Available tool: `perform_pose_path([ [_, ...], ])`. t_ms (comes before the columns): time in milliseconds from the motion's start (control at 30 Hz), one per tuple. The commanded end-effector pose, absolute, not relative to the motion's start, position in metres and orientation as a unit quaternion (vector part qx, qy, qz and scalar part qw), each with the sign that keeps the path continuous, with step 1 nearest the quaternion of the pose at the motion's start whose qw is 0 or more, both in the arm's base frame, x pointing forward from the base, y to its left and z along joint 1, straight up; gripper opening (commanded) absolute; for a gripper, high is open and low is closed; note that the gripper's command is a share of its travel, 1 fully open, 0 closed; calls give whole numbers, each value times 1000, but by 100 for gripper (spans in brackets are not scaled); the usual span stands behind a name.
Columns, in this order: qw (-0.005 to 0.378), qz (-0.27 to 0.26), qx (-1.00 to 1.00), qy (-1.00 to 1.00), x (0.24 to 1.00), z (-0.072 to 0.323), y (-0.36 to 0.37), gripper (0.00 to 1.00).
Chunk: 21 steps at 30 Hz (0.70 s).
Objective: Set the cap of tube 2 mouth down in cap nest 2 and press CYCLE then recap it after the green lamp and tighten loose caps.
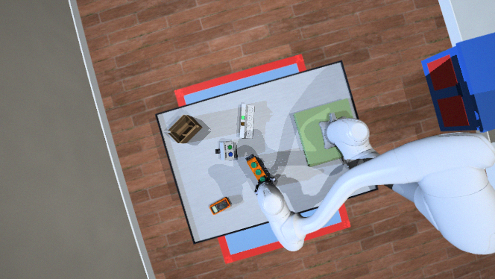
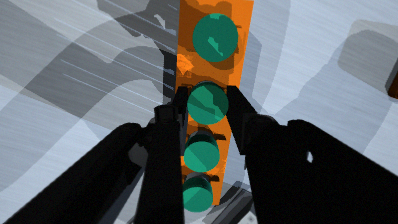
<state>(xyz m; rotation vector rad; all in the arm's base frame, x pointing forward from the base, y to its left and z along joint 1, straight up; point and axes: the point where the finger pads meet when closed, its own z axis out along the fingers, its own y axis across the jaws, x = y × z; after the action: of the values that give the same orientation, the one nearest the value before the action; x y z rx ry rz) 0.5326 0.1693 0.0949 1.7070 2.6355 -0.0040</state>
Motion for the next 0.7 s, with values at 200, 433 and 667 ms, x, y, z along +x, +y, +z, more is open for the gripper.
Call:
perform_pose_path([
  [200, 0, 0, 543, 840, 534, 97, 170, 30],
  [433, 2, 0, 632, 775, 535, 98, 169, 30],
  [667, 0, 0, 632, 775, 534, 97, 170, 41],
])
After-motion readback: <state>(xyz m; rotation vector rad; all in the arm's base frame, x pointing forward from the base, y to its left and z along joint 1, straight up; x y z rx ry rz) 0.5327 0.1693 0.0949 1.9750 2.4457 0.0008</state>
